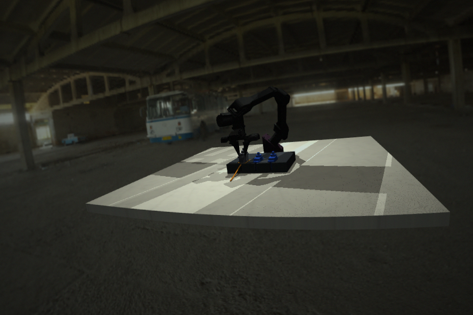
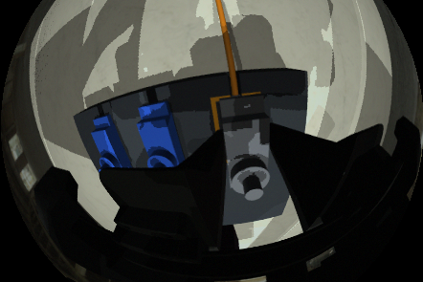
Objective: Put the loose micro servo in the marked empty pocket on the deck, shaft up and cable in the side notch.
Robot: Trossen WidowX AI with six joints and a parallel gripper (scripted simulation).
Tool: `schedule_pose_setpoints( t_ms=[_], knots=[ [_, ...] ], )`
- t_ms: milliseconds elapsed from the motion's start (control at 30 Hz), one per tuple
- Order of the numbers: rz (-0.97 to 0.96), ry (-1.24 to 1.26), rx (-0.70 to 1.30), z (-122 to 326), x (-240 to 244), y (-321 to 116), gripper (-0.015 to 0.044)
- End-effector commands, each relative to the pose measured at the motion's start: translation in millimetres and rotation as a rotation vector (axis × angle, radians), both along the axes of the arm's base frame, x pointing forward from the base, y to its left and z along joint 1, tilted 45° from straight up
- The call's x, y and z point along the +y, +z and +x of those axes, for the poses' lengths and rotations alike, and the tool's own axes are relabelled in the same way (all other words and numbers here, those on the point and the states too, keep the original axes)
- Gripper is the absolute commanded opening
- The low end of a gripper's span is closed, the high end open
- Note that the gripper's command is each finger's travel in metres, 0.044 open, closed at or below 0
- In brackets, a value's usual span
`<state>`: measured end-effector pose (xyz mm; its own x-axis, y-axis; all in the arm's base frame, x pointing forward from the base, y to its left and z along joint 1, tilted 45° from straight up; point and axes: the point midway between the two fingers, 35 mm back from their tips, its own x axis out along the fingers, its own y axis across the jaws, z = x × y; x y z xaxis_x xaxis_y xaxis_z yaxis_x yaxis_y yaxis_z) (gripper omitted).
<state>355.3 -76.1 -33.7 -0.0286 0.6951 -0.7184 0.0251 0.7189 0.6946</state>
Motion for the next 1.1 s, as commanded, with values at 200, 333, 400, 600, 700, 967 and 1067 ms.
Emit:
schedule_pose_setpoints(
  t_ms=[200, 333, 400, 600, 700, 967, 1067],
  knots=[
    [0.005, -0.006, 0.001, -0.5, 6.6, -6.9, 0.0],
    [0.005, -0.006, 0.001, -0.6, 9.4, -9.7, 0.0],
    [0.005, -0.006, 0.001, -0.7, 10.8, -11.1, 0.0],
    [0.005, -0.006, 0.0, -0.8, 15.0, -15.4, 0.0],
    [0.005, -0.006, 0.0, -0.9, 17.1, -17.5, 0.0],
    [0.005, -0.006, 0.0, -1.3, 18.9, -19.2, 0.0079],
    [0.005, -0.006, 0.0, -1.4, 19.0, -19.4, 0.0157]
  ],
)
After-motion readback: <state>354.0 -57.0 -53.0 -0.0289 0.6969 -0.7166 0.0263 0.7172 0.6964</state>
